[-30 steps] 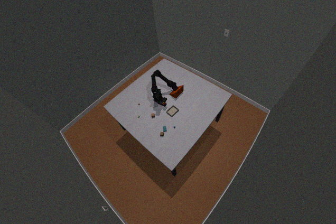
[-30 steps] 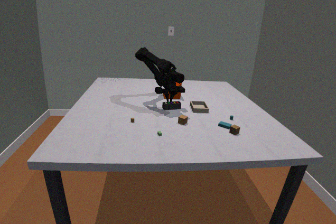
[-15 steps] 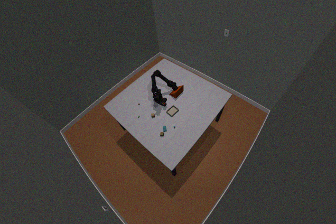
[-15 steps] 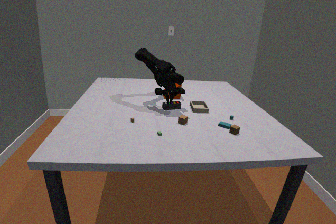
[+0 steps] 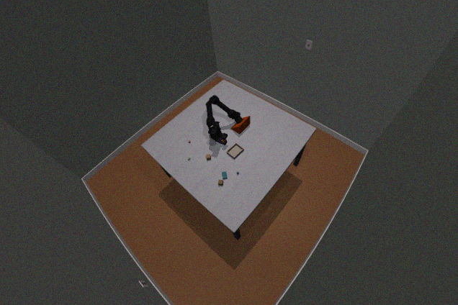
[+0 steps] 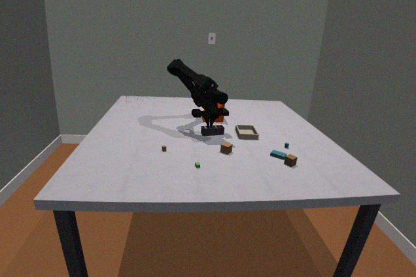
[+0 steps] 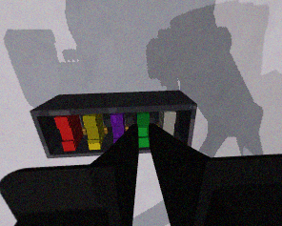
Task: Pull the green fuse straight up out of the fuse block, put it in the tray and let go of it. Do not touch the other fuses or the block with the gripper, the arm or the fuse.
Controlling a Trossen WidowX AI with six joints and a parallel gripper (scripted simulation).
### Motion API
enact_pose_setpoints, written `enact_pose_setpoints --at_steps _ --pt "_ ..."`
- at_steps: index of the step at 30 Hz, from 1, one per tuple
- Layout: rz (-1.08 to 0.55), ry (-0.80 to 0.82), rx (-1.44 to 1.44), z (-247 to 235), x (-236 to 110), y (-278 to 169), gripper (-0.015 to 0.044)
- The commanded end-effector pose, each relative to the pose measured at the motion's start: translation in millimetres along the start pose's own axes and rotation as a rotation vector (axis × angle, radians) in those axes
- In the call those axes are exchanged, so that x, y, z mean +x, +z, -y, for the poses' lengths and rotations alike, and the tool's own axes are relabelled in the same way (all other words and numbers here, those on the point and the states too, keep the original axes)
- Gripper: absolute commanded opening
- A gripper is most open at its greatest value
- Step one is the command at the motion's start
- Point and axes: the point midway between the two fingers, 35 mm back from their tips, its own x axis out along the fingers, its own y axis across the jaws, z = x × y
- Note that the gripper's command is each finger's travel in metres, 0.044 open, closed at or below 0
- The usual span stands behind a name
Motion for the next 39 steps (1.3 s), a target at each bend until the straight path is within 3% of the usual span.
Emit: enact_pose_setpoints --at_steps 1,39 --pt "0.001 0.0 0.001 0 -2 0 0.0" --pt "0.001 -0.001 -0.003 -1 -21 1 0.0"
